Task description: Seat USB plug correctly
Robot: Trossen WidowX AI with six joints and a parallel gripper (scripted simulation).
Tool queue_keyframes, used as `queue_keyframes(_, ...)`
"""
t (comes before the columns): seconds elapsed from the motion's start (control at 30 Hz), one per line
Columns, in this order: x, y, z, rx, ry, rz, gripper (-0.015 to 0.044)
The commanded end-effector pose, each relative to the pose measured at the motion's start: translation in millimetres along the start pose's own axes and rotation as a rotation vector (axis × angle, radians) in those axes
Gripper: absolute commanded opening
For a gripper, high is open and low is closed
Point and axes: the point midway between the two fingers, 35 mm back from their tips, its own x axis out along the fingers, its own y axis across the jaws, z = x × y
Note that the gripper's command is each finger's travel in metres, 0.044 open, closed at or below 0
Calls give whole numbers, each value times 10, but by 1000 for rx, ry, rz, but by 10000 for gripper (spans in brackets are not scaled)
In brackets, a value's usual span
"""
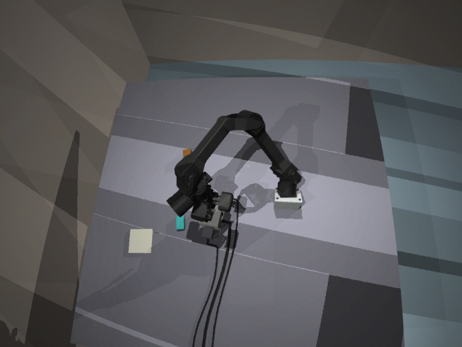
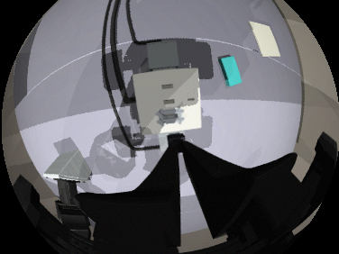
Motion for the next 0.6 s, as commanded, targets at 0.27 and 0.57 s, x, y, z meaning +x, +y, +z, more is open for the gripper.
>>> queue_keyframes(0.27,13,1,7,0,-11,0,0)
queue_keyframes(0.57,23,1,12,-1,-20,0,0)
